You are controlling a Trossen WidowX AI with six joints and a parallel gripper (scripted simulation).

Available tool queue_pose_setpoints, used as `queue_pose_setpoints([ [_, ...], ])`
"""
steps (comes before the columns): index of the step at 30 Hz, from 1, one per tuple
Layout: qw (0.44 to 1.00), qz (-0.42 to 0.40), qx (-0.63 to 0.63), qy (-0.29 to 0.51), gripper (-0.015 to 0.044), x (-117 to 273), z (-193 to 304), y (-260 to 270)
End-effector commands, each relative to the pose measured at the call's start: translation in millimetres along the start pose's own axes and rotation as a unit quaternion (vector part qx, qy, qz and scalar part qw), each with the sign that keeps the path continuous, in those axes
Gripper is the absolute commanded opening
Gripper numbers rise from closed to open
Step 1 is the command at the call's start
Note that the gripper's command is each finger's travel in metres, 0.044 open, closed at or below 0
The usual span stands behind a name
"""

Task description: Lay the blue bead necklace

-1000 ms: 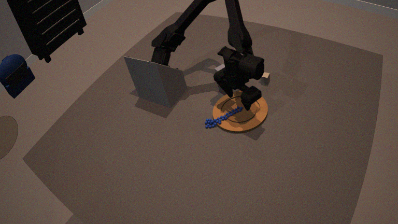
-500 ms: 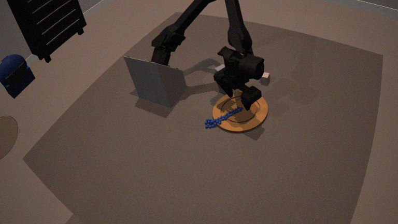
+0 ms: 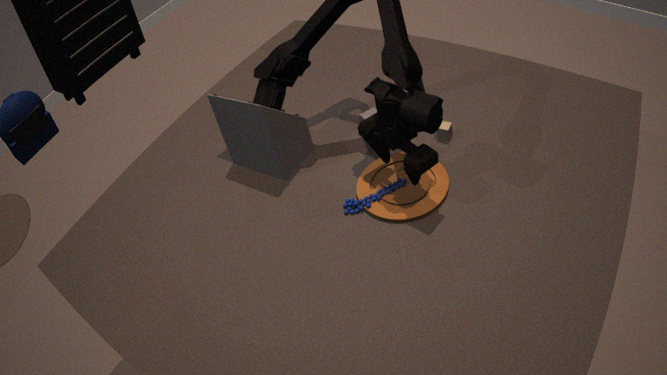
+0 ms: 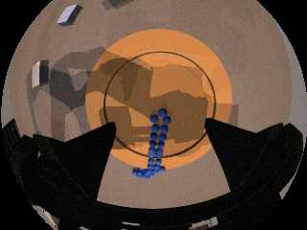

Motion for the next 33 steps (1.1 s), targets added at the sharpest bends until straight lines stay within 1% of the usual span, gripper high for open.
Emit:
queue_pose_setpoints([
  [1, 1.000, 0.000, 0.001, 0.002, 0.0440, 0, 0, 0],
  [11, 1.000, 0.000, 0.001, 0.002, 0.0440, 0, 0, 0],
  [13, 0.999, 0.000, -0.037, 0.002, 0.0387, 1, 4, 0],
  [16, 0.980, 0.002, -0.200, 0.005, 0.0309, 4, 22, 2],
  [19, 0.929, 0.004, -0.369, 0.006, 0.0230, 7, 41, 5],
  [21, 0.879, 0.004, -0.476, 0.005, 0.0177, 9, 54, 7],
  [23, 0.817, 0.005, -0.576, 0.005, 0.0125, 11, 66, 10],
  [27, 0.670, 0.004, -0.743, 0.003, 0.0120, 14, 88, 17],
  [28, 0.649, 0.004, -0.761, 0.003, 0.0120, 14, 91, 18],
  [29, 0.641, 0.004, -0.767, 0.003, 0.0120, 15, 92, 19],
  [33, 0.641, 0.004, -0.767, 0.003, 0.0120, 15, 92, 19],
])
Point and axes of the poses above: the point midway between the two fingers, 35 mm back from their tips, its own x axis back along the fingers, its own y axis across the jaws, z = x × y, the point moved 9 cm from there along x, back along the fingers, and after that the axes turned 13 degrees about x, right-handed, at the moved point
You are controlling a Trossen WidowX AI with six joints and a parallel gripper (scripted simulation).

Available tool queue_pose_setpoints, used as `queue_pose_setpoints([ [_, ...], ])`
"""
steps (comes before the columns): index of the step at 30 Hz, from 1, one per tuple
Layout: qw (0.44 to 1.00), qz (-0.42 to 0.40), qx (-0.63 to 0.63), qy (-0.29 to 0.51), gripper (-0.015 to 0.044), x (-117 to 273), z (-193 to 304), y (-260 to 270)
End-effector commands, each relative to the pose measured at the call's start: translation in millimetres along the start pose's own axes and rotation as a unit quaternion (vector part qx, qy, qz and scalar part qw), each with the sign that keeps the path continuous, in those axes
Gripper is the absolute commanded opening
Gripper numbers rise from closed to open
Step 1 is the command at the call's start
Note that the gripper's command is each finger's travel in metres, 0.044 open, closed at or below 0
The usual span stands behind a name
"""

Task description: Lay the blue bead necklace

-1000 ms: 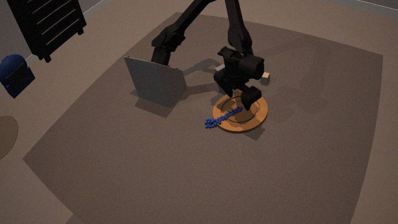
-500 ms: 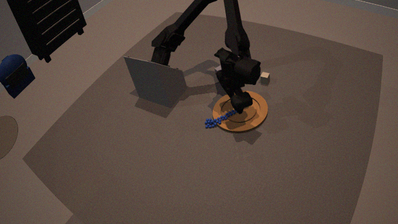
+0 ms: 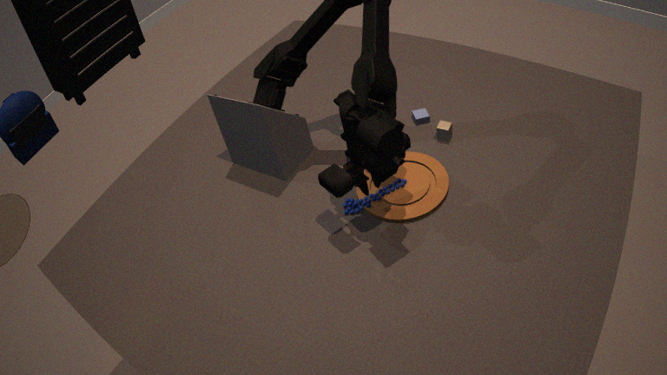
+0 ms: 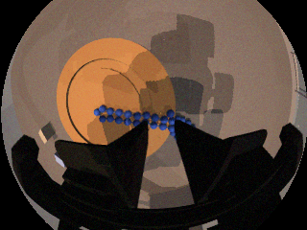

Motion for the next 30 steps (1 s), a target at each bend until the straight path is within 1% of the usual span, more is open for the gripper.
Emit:
queue_pose_setpoints([
  [1, 0.993, 0.000, -0.117, 0.000, 0.0120, 3, 6, -12],
  [7, 0.993, 0.000, -0.117, 0.000, 0.0120, 3, 6, -12],
  [12, 0.993, 0.000, -0.117, 0.001, 0.0120, -12, 6, -12],
  [13, 0.993, 0.000, -0.117, 0.001, 0.0120, -13, 6, -12],
  [14, 0.993, 0.002, -0.114, -0.002, 0.0120, -6, 4, -13],
  [17, 0.993, 0.002, -0.114, -0.001, 0.0120, -8, 4, -13],
  [30, 0.993, 0.000, -0.117, 0.000, 0.0120, -28, 5, -12],
])
Point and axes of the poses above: the point midway between the two fingers, 35 mm back from their tips, its own x axis back along the fingers, its own y axis across the jaws, z = x × y, the point moved 9 cm from there along x, back along the fingers, and after that the axes turned 13 degrees about x, right-handed, at the moved point
